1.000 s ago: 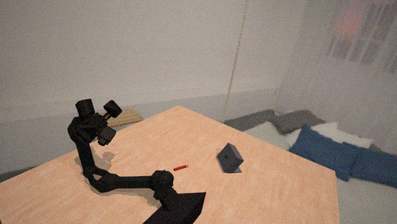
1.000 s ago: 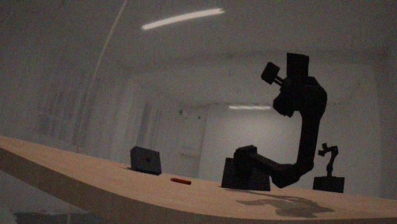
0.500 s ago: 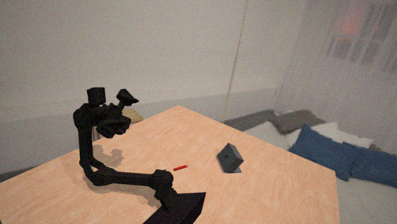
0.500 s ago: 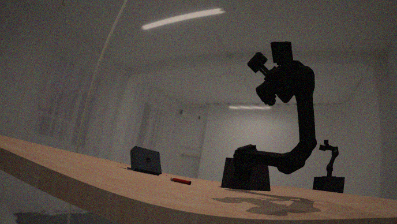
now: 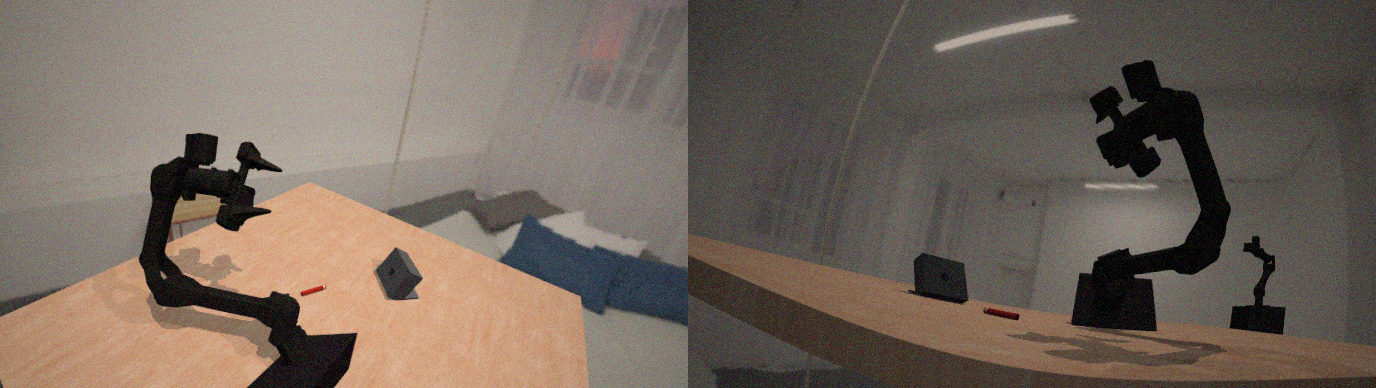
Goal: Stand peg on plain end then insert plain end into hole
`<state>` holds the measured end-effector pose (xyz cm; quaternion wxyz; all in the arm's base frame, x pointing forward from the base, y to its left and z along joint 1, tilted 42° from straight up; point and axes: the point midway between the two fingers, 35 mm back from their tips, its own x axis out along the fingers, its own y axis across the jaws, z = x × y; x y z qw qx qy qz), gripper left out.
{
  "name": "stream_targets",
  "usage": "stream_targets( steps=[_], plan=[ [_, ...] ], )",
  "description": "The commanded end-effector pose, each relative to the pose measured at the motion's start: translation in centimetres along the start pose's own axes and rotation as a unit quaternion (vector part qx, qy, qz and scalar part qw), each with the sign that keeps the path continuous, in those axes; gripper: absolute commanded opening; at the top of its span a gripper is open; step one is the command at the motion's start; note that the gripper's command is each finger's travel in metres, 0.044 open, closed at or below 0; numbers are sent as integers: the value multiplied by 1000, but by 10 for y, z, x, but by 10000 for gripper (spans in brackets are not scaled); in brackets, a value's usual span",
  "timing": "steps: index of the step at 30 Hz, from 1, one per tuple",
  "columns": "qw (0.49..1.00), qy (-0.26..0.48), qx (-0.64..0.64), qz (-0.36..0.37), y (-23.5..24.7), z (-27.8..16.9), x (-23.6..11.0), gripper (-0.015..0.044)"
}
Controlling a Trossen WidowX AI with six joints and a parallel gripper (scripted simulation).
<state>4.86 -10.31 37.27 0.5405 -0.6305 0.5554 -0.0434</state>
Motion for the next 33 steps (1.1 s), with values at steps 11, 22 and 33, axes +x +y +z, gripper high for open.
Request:
stream_targets(
  steps=[11,22,33],
  plan=[
    [981,-133,123,67,-16,51,51,440],
    [939,-215,220,155,-21,100,81,440],
    [877,-264,302,263,-17,152,100,440]
  ],
)
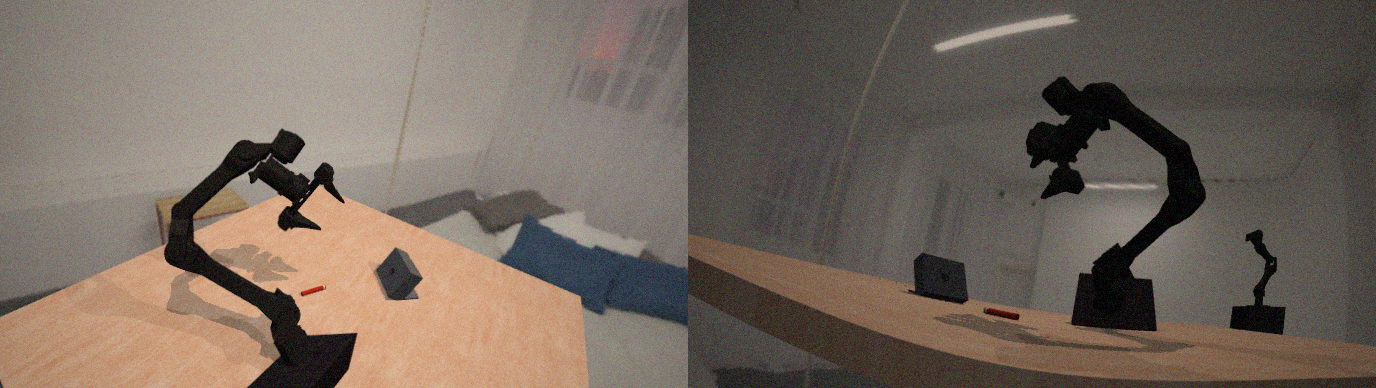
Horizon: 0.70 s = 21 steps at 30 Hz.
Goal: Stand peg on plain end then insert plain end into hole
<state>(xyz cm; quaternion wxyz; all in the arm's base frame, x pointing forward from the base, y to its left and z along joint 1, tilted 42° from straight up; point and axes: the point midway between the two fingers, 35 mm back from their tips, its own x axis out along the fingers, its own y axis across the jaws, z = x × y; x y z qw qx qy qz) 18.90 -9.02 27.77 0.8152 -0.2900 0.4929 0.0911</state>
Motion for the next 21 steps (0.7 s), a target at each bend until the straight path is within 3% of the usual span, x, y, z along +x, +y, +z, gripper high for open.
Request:
stream_targets(
  steps=[1,21],
  plan=[
    [999,-9,35,37,6,8,16,440],
    [938,11,247,242,57,49,84,440]
  ],
)
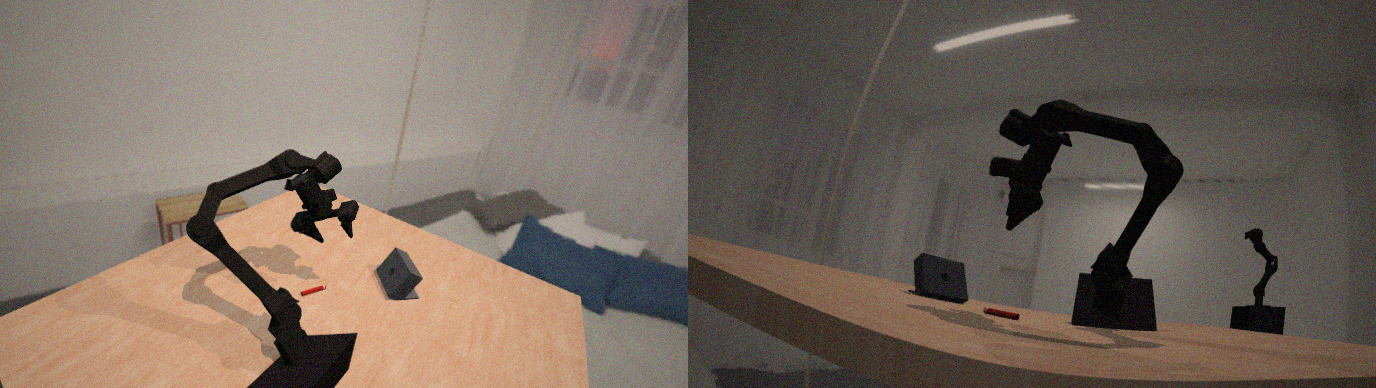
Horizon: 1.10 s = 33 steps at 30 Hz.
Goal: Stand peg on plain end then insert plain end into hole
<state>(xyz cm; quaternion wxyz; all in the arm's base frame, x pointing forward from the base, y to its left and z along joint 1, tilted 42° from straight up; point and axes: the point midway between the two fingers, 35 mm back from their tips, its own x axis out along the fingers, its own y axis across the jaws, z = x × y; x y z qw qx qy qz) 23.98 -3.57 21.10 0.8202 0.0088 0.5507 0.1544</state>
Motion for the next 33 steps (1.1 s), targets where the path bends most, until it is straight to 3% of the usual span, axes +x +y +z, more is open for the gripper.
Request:
stream_targets(
  steps=[1,20,26,33],
  plan=[
    [998,15,44,35,7,0,16,440],
    [933,140,281,177,54,-2,83,440],
    [897,187,346,200,69,-6,99,440],
    [896,189,348,201,71,-7,102,440]
  ],
)
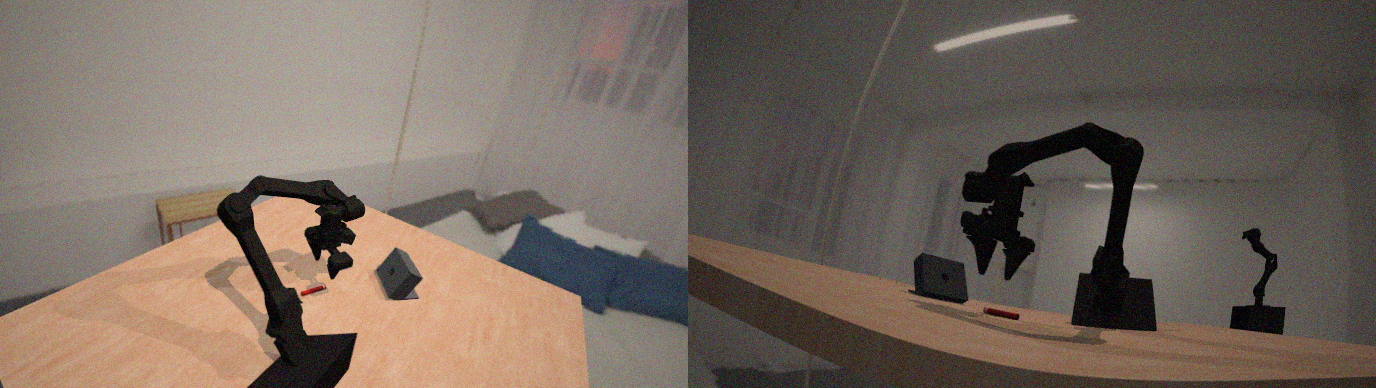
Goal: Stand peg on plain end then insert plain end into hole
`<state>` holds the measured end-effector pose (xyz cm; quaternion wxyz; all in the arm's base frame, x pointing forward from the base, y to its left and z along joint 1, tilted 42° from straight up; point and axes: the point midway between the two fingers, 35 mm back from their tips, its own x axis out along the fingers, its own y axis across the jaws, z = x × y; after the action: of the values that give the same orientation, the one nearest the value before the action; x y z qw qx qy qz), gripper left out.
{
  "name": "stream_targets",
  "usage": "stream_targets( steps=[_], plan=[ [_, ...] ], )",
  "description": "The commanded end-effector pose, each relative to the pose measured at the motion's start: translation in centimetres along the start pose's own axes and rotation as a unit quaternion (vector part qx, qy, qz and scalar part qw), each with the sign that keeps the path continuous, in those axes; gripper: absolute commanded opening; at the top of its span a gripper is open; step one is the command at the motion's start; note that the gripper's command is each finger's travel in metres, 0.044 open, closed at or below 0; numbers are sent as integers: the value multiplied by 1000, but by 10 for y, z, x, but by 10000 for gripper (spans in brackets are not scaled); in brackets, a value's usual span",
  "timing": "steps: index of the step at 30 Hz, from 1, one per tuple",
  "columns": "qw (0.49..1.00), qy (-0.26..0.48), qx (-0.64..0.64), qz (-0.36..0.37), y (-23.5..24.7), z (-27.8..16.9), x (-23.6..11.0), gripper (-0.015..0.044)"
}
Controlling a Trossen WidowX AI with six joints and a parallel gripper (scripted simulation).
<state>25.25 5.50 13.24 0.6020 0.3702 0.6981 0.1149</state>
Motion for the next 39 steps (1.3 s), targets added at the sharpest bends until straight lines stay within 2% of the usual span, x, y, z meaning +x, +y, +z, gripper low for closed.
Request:
stream_targets(
  steps=[1,39],
  plan=[
    [1000,4,6,2,0,0,5,440],
    [1000,4,6,3,1,0,66,440]
  ],
)
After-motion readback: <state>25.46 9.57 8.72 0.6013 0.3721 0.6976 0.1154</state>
